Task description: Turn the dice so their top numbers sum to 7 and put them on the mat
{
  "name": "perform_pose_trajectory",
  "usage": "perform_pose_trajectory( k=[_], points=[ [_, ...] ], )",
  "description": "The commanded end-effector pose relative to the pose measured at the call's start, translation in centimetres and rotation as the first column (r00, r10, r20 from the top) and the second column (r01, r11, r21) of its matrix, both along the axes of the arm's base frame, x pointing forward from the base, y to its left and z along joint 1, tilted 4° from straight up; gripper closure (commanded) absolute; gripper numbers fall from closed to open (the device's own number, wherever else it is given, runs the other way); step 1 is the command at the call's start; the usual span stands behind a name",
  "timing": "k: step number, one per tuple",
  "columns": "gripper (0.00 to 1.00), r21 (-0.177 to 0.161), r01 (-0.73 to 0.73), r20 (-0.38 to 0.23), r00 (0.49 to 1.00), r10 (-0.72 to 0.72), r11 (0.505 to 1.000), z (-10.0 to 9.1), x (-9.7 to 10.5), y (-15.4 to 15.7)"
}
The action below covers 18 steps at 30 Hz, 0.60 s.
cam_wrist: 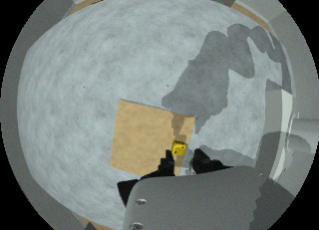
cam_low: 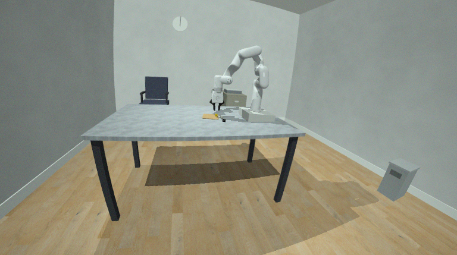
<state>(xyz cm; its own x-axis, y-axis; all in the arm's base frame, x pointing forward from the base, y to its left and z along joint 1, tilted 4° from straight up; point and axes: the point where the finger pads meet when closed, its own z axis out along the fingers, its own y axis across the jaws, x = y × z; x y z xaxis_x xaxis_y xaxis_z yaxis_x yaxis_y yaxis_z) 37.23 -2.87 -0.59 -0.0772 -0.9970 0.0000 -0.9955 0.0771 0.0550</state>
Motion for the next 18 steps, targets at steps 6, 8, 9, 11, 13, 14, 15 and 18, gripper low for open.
perform_pose_trajectory(
  k=[6,8,9,11,13,14,15,18],
  points=[
    [0.64,0.0,0.0,0.001,1.0,0.0,1.0,3.4,0.2,0.1],
    [0.64,0.0,0.0,0.001,1.0,0.0,1.0,3.6,0.2,0.1],
    [0.64,0.0,0.0,0.001,1.0,0.0,1.0,3.7,0.2,0.1],
    [0.64,0.0,0.0,0.001,1.0,0.0,1.0,3.7,0.2,0.1],
    [0.0,0.0,0.0,0.001,1.0,0.0,1.0,3.7,0.2,0.1],
    [0.0,0.0,0.0,0.001,1.0,0.0,1.0,3.7,0.2,0.1],
    [0.0,0.0,0.0,0.001,1.0,0.0,1.0,3.7,0.2,0.1],
    [0.0,0.0,0.0,0.001,1.0,0.0,1.0,3.7,0.2,0.1]
  ],
)
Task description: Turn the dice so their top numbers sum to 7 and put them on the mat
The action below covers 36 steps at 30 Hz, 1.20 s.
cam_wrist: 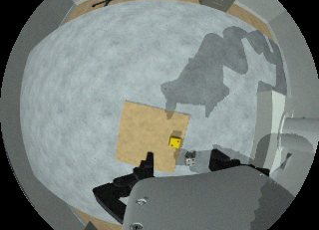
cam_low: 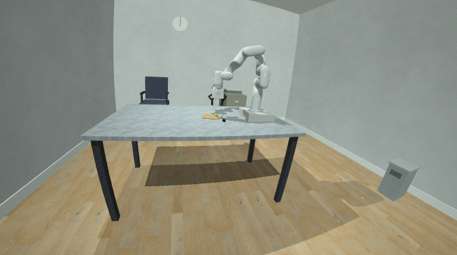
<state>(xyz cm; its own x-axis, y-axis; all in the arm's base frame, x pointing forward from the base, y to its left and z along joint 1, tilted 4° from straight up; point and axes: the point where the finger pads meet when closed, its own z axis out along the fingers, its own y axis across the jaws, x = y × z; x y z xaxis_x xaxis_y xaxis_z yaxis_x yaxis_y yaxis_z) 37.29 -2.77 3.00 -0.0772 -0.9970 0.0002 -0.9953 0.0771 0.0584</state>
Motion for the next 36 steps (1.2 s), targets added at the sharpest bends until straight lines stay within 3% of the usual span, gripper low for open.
perform_pose_trajectory(
  k=[1,19,29,33,36],
  points=[
    [0.0,0.0,0.0,0.004,1.0,0.0,1.0,0.1,0.2,0.0],
    [0.0,0.001,-0.023,0.004,1.0,0.023,1.0,0.1,0.1,0.1],
    [0.0,0.016,-0.321,0.007,0.947,0.32,0.947,-0.2,-0.5,1.1],
    [0.0,0.023,-0.46,0.01,0.888,0.46,0.888,-0.4,-0.8,1.6],
    [0.0,0.023,-0.461,0.01,0.887,0.461,0.887,-0.4,-0.8,1.6]
  ],
)
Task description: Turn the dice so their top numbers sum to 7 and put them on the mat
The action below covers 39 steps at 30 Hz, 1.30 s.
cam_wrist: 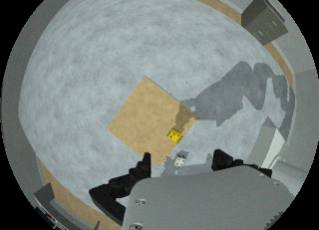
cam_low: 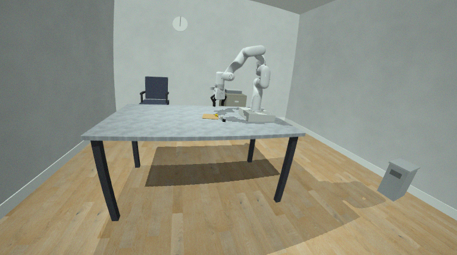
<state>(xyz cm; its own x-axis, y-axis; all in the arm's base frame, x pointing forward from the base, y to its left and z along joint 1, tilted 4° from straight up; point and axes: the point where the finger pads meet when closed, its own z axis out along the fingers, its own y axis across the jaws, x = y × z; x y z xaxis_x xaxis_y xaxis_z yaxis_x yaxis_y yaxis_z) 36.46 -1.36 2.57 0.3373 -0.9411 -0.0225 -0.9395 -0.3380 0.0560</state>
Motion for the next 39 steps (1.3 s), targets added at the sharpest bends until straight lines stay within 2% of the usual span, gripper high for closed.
perform_pose_trajectory(
  k=[1,7,13,14,16,17,18,22,24,25,26,27,30,31,33,36,39],
  points=[
    [0.0,0.007,-0.142,0.006,0.99,0.142,0.99,0.0,-0.1,0.4],
    [0.0,0.016,-0.315,0.007,0.949,0.315,0.949,-0.2,-0.5,1.0],
    [0.0,0.025,-0.483,0.011,0.875,0.483,0.875,-0.4,-0.9,1.5],
    [0.0,0.027,-0.527,0.012,0.85,0.527,0.849,-0.5,-1.0,1.7],
    [0.0,0.027,-0.527,0.012,0.85,0.527,0.849,-0.5,-1.0,1.7],
    [0.0,0.029,-0.56,0.013,0.828,0.56,0.828,-0.5,-1.1,1.8],
    [0.0,0.032,-0.622,0.015,0.783,0.622,0.782,-0.6,-1.3,2.0],
    [0.0,0.036,-0.694,0.018,0.72,0.694,0.719,-0.7,-1.5,2.3],
    [0.0,0.039,-0.748,0.021,0.664,0.748,0.663,-0.8,-1.7,2.6],
    [0.0,0.039,-0.749,0.021,0.663,0.749,0.662,-0.8,-1.7,2.6],
    [0.0,0.041,-0.788,0.023,0.616,0.788,0.614,-0.8,-1.8,2.7],
    [0.0,0.042,-0.796,0.024,0.606,0.795,0.604,-0.8,-1.9,2.8],
    [0.0,0.046,-0.857,0.028,0.516,0.856,0.514,-1.0,-2.1,3.1],
    [0.0,0.046,-0.865,0.029,0.5,0.865,0.499,-1.0,-2.2,3.1],
    [0.0,0.046,-0.865,0.029,0.5,0.865,0.499,-1.0,-2.2,3.1],
    [0.0,0.05,-0.923,0.035,0.384,0.923,0.382,-1.1,-2.5,3.5],
    [0.0,0.051,-0.944,0.038,0.328,0.944,0.326,-1.2,-2.6,3.7]
  ],
)
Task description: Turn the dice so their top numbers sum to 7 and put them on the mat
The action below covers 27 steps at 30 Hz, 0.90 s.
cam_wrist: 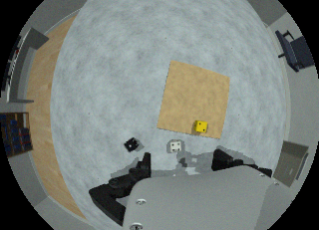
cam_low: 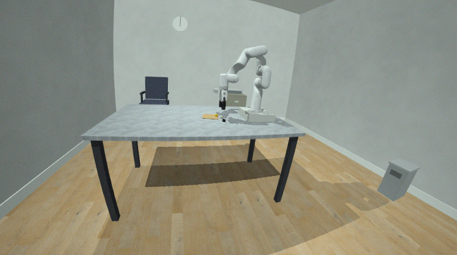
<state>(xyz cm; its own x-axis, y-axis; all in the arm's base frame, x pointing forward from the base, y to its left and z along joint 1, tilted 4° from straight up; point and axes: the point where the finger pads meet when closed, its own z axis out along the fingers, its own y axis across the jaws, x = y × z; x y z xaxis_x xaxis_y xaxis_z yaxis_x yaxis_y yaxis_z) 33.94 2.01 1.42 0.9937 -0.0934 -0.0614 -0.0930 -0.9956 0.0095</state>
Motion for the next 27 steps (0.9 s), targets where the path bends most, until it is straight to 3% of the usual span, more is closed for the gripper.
perform_pose_trajectory(
  k=[1,3,4,27],
  points=[
    [0.0,0.006,-0.112,0.004,0.994,0.112,0.994,-0.02,-0.13,0.31],
    [0.0,0.006,-0.116,0.004,0.993,0.115,0.993,-0.02,-0.14,0.32],
    [0.64,0.006,-0.116,0.004,0.993,0.115,0.993,-0.02,-0.14,0.32],
    [0.64,0.006,-0.116,0.004,0.993,0.115,0.993,-0.02,-0.14,0.32]
  ],
)
